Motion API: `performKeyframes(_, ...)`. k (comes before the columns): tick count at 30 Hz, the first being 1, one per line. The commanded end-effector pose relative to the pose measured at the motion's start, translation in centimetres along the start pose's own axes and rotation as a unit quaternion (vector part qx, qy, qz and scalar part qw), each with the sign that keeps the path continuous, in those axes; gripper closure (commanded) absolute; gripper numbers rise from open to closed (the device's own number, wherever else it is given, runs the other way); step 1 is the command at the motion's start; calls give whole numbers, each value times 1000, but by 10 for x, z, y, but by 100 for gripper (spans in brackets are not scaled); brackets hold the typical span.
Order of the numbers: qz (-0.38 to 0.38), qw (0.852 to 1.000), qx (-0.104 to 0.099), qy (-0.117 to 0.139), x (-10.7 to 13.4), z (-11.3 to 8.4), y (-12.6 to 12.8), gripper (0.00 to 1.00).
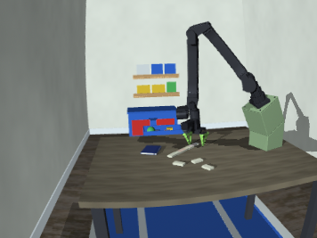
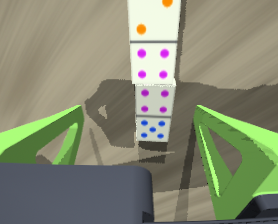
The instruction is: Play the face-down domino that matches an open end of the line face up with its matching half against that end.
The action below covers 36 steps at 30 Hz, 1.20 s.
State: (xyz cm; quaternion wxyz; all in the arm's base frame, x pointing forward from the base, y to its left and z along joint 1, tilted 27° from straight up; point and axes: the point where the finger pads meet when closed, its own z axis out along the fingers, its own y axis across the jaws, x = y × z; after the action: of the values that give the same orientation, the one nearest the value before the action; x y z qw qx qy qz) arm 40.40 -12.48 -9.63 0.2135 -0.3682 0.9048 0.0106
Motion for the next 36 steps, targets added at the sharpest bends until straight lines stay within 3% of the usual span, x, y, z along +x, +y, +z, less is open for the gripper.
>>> performKeyframes(1,-2,1000,14,-1,-4,0,-14,7)
performKeyframes(6,-5,1000,24,-2,-7,1,-26,7)
performKeyframes(13,-5,1000,24,-2,-7,1,-26,7)
performKeyframes(14,-1,1000,6,0,-1,-1,-5,7)
performKeyframes(23,-7,999,32,-2,-7,2,-31,7)
performKeyframes(30,-7,999,32,-2,-7,2,-31,7)
performKeyframes(31,-5,1000,20,3,-3,-1,-17,7)
performKeyframes(36,-6,1000,26,-2,-5,1,-23,7)
